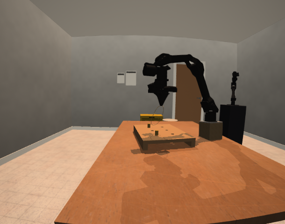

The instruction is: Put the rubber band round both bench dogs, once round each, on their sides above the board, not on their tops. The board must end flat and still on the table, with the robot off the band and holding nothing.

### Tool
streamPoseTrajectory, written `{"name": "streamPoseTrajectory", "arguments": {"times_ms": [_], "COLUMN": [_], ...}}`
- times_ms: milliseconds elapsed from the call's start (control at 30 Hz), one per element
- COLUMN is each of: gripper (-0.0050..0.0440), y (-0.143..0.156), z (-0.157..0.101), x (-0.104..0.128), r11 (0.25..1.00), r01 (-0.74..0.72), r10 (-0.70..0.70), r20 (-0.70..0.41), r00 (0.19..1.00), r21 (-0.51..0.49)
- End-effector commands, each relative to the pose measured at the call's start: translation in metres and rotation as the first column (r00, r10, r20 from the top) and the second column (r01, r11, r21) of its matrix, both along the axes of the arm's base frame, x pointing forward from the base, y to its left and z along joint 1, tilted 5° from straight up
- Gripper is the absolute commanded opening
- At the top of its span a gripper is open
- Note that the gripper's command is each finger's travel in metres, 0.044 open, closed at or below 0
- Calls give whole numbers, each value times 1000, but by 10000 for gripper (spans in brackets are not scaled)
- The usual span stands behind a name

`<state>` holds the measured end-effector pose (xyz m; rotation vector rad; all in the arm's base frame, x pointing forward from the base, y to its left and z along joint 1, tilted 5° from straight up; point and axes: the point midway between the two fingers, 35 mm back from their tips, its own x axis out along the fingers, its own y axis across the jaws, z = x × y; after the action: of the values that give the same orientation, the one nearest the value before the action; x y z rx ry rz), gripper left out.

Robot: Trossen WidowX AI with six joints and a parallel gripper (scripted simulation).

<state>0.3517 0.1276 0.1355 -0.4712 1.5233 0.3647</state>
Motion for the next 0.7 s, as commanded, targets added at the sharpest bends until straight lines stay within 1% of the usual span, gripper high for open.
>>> {"name": "streamPoseTrajectory", "arguments": {"times_ms": [0,167,333,467,533,667], "gripper": [-50,-50,-50,-50,-50,-50], "y": [-21,-60,-101,-134,-134,-167], "z": [8,12,16,19,19,22], "x": [15,29,38,42,42,43], "r11": [997,978,944,905,905,857], "r01": [78,207,331,425,425,515], "r10": [-78,-207,-331,-426,-426,-515], "r20": [22,31,41,49,49,56], "r00": [997,978,943,903,903,855], "r21": [8,13,17,21,21,25]}}
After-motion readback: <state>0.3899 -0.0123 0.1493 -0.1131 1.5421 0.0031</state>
